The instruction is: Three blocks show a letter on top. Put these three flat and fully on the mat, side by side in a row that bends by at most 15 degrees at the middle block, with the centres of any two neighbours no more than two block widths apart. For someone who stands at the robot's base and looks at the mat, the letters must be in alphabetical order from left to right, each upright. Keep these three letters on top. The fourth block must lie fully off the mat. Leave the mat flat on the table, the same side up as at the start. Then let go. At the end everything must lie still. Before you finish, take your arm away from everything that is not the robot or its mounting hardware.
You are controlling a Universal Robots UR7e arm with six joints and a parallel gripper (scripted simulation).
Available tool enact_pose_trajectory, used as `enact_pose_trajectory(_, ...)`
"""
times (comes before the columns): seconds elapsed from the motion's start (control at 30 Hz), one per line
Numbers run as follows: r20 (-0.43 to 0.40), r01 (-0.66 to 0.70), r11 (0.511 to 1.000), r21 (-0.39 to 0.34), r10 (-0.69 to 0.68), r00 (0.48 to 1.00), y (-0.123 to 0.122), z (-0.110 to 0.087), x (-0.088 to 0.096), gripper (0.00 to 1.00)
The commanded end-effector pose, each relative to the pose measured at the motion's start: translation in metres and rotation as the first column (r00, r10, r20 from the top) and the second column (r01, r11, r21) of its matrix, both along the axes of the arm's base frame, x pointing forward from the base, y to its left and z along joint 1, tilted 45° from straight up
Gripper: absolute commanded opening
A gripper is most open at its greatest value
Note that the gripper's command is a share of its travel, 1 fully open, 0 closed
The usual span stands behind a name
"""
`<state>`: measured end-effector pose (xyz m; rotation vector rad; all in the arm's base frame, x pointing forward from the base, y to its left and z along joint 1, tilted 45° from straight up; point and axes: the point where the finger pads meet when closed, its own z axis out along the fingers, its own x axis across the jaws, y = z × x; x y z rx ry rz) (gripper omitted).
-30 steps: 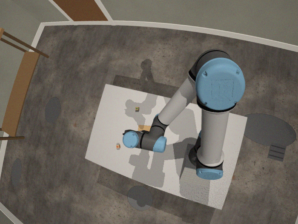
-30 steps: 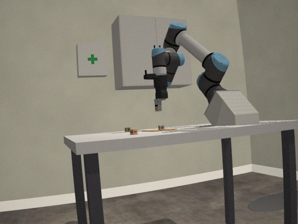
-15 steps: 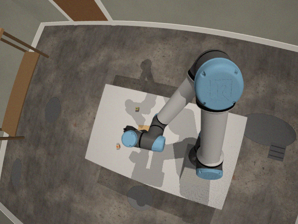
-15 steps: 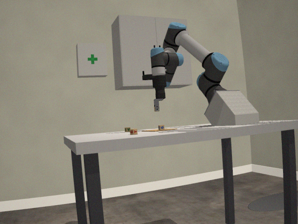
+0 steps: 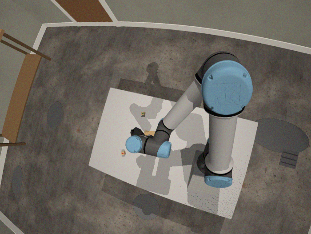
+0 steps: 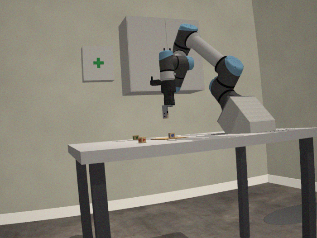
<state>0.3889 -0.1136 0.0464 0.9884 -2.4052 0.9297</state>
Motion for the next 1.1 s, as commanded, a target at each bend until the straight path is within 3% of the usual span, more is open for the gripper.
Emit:
enact_pose_trajectory(0.0, 0.098, 0.1, 0.995, -0.008, -0.099, 0.99, -0.0033, 0.0026, 0.0011, 0.49)
enact_pose_trajectory(0.33, 0.221, 0.225, 0.974, -0.004, -0.219, 0.95, -0.006, 0.0054, 0.0007, 0.49)
enact_pose_trajectory(0.83, 0.454, 0.461, 0.886, 0.053, -0.433, 0.779, -0.0101, 0.0096, -0.0011, 0.49)
enact_pose_trajectory(0.9, 0.454, 0.461, 0.886, 0.053, -0.433, 0.779, -0.0101, 0.0096, -0.0011, 0.49)
enact_pose_trajectory(1.07, 0.529, 0.537, 0.839, 0.09, -0.497, 0.688, -0.011, 0.0106, -0.002, 0.49)
